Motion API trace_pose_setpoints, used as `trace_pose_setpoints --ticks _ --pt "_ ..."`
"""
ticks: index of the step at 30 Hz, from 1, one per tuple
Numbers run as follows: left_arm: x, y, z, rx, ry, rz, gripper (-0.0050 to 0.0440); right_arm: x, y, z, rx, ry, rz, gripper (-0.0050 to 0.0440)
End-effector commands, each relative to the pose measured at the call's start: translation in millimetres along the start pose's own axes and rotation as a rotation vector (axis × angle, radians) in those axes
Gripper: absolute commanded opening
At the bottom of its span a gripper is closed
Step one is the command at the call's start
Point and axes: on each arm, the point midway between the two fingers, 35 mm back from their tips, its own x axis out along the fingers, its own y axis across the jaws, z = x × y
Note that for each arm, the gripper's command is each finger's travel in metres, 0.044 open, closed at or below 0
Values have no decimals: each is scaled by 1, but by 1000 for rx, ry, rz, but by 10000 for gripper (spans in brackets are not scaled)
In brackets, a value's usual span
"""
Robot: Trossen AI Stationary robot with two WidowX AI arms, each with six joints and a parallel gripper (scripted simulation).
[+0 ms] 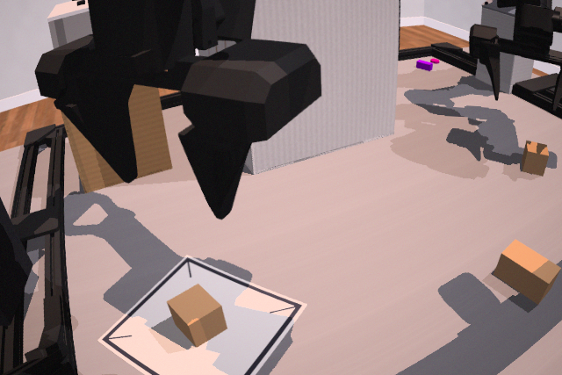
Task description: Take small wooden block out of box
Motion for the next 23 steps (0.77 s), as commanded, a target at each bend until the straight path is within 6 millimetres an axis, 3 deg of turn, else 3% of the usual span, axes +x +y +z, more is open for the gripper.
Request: trace_pose_setpoints --ticks 1,23 --pt "-34 6 -1 -6 0 0 400 0 0 0 4 -2 -3 400" --pt "-40 9 -2 -3 0 5 400 0 0 0 4 -2 -3 400"
